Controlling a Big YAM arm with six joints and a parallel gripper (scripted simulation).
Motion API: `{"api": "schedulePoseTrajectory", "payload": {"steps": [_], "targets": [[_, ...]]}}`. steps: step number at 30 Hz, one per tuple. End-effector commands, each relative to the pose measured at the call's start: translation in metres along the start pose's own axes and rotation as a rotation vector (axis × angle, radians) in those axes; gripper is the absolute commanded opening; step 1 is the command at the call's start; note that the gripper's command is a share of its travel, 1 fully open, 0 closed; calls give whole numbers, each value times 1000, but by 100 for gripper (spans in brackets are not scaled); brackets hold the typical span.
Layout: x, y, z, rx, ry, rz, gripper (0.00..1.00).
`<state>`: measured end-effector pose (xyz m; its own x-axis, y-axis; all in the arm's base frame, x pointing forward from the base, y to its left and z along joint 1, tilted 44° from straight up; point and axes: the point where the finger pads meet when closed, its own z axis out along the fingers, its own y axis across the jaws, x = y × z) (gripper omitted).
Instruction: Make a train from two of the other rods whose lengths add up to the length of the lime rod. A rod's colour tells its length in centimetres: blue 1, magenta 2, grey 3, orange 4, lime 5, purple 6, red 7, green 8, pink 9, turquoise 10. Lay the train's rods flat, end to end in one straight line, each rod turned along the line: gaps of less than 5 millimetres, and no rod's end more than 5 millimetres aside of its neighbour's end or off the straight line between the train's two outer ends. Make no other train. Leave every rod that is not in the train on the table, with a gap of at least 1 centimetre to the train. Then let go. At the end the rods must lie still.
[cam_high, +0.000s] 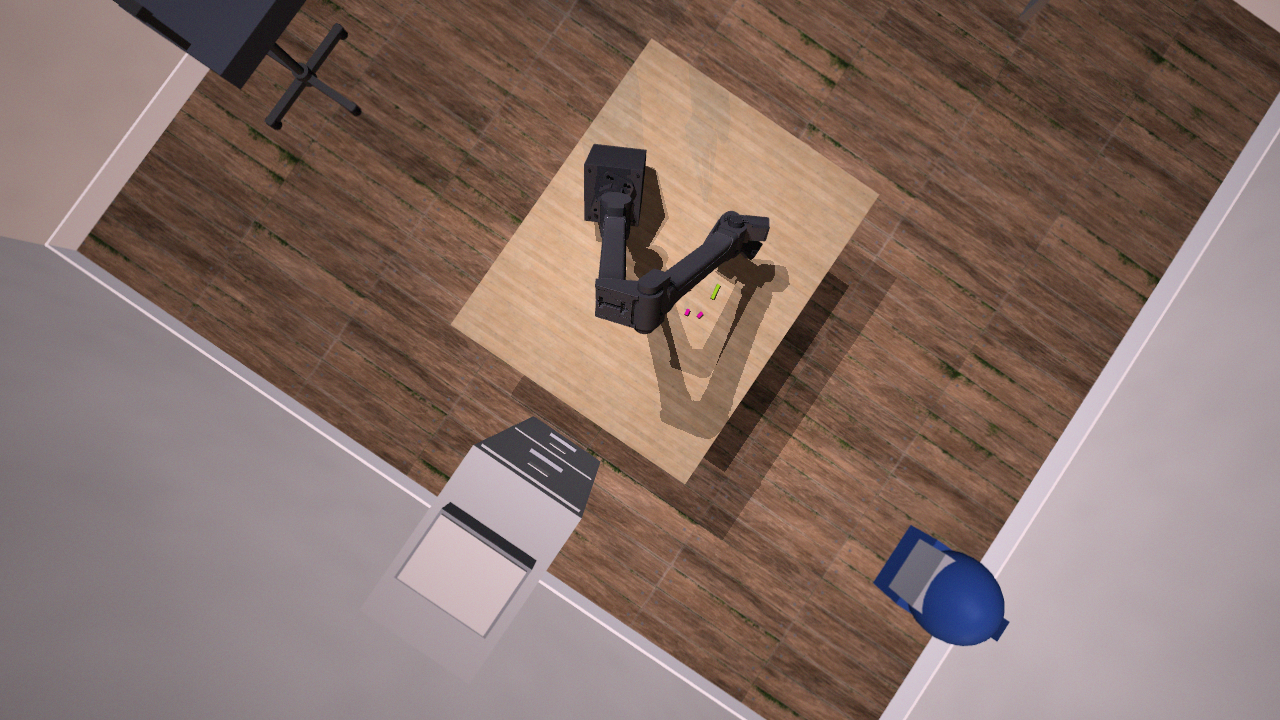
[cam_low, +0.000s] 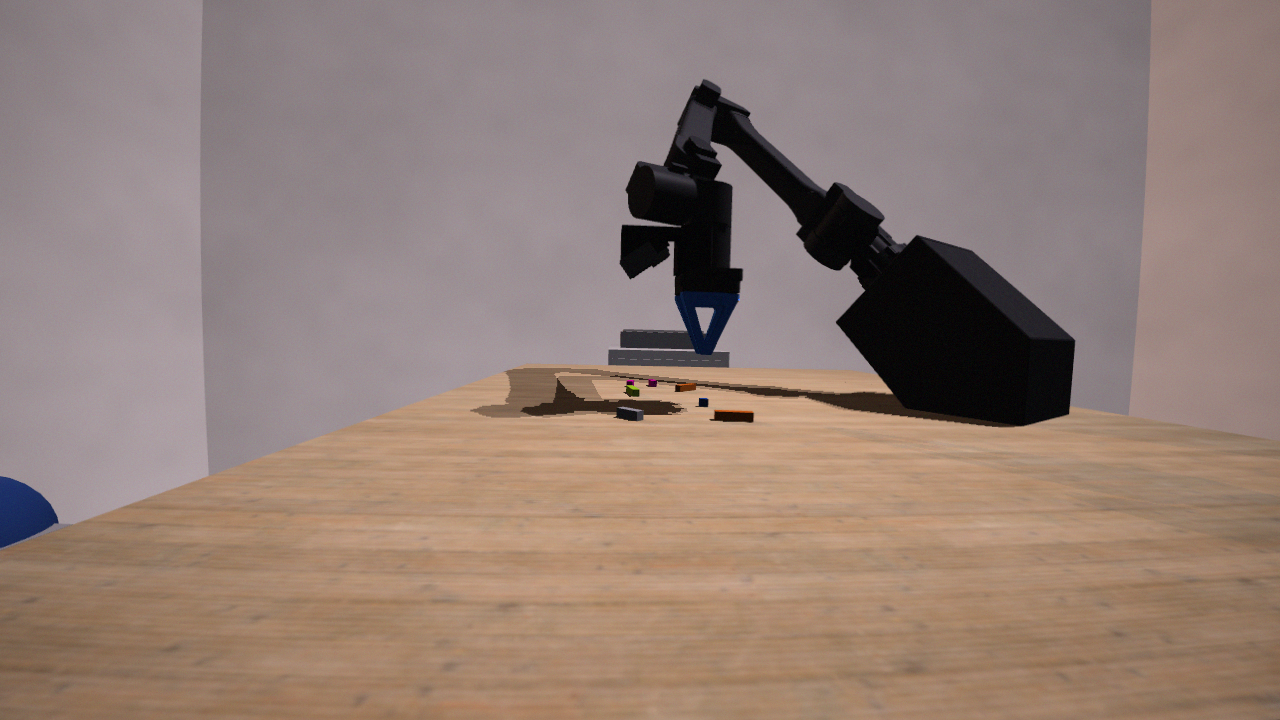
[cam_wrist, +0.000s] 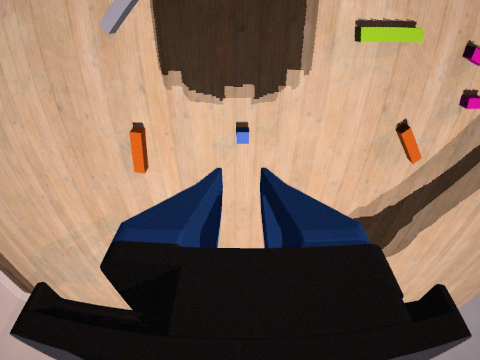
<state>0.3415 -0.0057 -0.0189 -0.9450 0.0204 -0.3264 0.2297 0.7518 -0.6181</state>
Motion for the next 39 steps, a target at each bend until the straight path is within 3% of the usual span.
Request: {"api": "schedulePoseTrajectory", "payload": {"steps": [1,39], "targets": [[2,-2,7,6,5,-4,23],[1,-3,48,3,1,2,23]]}}
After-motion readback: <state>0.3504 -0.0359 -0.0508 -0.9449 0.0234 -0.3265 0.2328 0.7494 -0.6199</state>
